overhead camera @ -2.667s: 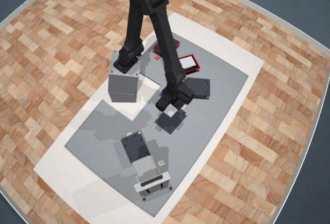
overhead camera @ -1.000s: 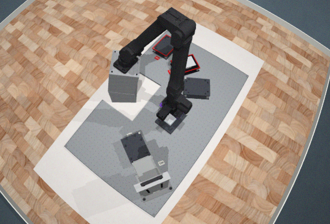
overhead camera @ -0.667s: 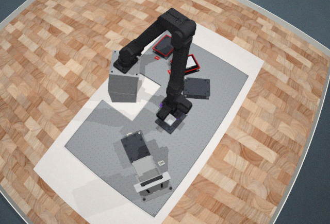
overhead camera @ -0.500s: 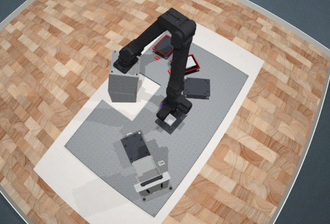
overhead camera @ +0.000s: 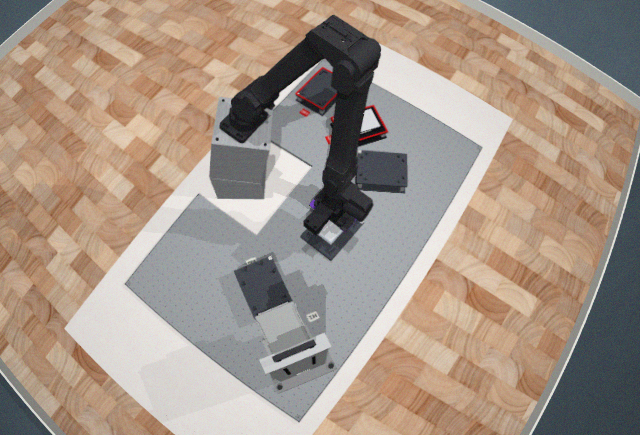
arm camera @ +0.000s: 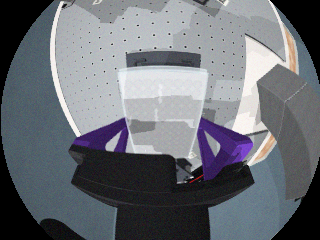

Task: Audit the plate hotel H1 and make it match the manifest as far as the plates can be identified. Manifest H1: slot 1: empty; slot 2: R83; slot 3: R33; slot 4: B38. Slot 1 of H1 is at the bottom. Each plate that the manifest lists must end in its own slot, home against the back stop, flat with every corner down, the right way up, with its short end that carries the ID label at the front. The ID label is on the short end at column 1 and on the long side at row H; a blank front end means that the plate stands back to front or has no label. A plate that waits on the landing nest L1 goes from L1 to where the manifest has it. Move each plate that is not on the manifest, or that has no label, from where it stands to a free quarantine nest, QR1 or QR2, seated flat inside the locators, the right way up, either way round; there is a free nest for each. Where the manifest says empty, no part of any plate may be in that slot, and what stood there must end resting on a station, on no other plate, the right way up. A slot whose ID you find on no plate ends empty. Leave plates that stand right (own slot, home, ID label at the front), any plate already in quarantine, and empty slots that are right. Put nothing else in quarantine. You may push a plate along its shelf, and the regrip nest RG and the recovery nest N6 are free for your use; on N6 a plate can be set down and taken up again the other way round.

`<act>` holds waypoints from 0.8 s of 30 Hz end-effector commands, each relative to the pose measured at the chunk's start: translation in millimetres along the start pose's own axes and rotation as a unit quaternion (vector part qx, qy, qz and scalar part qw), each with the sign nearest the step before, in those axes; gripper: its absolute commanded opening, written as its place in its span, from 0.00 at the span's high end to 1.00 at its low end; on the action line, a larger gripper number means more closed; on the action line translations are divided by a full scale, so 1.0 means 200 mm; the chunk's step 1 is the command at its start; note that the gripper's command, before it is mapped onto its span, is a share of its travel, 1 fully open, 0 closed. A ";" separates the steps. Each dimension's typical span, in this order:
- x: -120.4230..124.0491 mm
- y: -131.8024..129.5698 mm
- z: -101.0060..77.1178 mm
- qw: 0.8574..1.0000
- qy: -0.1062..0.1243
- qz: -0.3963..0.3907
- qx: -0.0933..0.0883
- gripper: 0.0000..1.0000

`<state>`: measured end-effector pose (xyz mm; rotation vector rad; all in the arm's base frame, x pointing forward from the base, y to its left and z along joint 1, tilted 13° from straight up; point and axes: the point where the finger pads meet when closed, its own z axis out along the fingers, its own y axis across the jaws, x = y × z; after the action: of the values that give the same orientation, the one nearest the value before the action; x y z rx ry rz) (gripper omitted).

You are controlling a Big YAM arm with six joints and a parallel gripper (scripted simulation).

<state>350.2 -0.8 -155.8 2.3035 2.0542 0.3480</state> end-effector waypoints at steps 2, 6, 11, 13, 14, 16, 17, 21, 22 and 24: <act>0.00 0.00 0.02 1.000 -0.001 0.004 -0.003 0.14; 0.00 0.04 0.02 1.000 -0.001 0.005 -0.011 0.14; 0.00 0.02 0.05 1.000 -0.002 0.004 -0.006 0.14; 0.00 0.02 0.05 1.000 -0.001 0.004 -0.006 0.14; 0.00 0.01 0.06 1.000 -0.002 0.003 -0.004 0.14; 0.00 0.00 0.06 1.000 -0.001 0.003 -0.003 0.14; 0.01 0.01 0.07 1.000 -0.001 0.002 -0.004 0.14; 0.01 0.02 0.08 1.000 -0.001 0.001 -0.005 0.14; 0.01 0.02 0.08 1.000 -0.001 0.002 -0.005 0.14; 0.00 0.02 0.09 1.000 -0.001 0.002 -0.005 0.14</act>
<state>351.1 1.2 -171.2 2.3073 2.0576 0.3431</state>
